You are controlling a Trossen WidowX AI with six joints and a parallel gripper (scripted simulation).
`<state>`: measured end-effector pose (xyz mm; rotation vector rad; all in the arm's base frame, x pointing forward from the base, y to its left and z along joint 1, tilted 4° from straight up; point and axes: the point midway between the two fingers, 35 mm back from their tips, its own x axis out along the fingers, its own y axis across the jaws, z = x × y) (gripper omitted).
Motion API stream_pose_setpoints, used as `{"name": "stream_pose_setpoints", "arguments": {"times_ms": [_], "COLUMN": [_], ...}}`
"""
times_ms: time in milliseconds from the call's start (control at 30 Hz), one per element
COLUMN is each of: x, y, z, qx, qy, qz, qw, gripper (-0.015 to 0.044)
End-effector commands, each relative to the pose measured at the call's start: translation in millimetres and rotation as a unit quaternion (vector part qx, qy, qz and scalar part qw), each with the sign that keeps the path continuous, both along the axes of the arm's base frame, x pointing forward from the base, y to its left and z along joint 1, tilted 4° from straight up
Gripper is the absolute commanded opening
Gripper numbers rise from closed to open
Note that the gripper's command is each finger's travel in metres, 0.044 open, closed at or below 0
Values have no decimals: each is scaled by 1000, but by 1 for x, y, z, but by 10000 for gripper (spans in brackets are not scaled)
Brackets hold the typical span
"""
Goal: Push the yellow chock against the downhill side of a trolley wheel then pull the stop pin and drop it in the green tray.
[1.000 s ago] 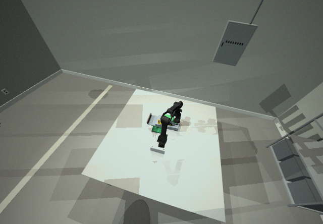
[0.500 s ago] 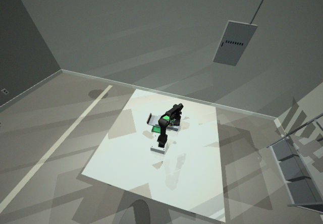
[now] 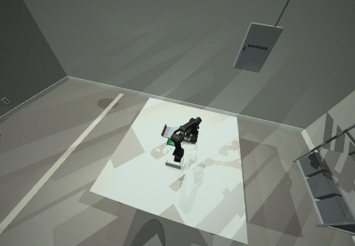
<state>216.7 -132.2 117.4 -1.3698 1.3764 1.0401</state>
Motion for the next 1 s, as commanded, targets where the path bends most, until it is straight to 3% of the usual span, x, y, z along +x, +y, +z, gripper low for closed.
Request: {"name": "stream_pose_setpoints", "arguments": {"times_ms": [0, 967], "x": [-2, 6], "y": [3, 105], "z": [-1, -10], "qx": [2, 8], "qy": [-1, -2], "qz": [2, 2], "qw": [1000, 1000], "gripper": [0, 0]}}
